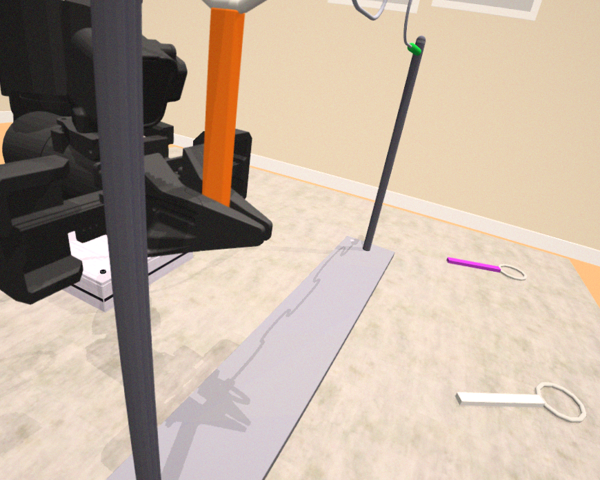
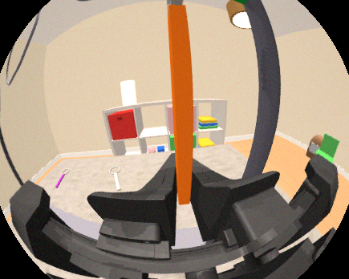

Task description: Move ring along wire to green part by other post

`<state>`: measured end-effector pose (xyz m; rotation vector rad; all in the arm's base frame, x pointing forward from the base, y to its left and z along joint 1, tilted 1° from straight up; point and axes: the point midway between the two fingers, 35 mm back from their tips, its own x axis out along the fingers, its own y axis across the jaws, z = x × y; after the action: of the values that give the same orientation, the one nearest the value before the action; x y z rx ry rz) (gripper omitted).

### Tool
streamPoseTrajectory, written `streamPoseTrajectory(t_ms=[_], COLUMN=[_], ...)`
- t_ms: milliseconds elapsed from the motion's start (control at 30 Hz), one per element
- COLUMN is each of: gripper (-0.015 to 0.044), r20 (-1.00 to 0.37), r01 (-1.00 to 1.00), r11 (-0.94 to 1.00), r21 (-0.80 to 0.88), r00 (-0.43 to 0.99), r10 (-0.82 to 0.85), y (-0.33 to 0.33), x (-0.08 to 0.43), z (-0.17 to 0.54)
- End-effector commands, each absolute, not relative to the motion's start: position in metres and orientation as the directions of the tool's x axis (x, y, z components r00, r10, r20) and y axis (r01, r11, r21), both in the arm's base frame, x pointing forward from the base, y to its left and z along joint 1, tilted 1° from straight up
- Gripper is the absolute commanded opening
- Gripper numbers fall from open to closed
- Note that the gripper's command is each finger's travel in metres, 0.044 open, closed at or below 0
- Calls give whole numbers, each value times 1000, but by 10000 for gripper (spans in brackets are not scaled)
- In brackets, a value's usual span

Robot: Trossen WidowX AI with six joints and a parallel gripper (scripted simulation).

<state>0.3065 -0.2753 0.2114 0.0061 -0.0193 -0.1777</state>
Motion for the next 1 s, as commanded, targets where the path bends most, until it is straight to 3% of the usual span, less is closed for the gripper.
streamPoseTrajectory(t_ms=[0, 967], gripper=[-150, -150], r20=[26, 24], r01=[180, 177], r11=[984, 981], r21=[-2, 83], r00=[983, 983], r10=[-179, -180], y=[-271, -232], x=[307, 314], z=[216, 216])
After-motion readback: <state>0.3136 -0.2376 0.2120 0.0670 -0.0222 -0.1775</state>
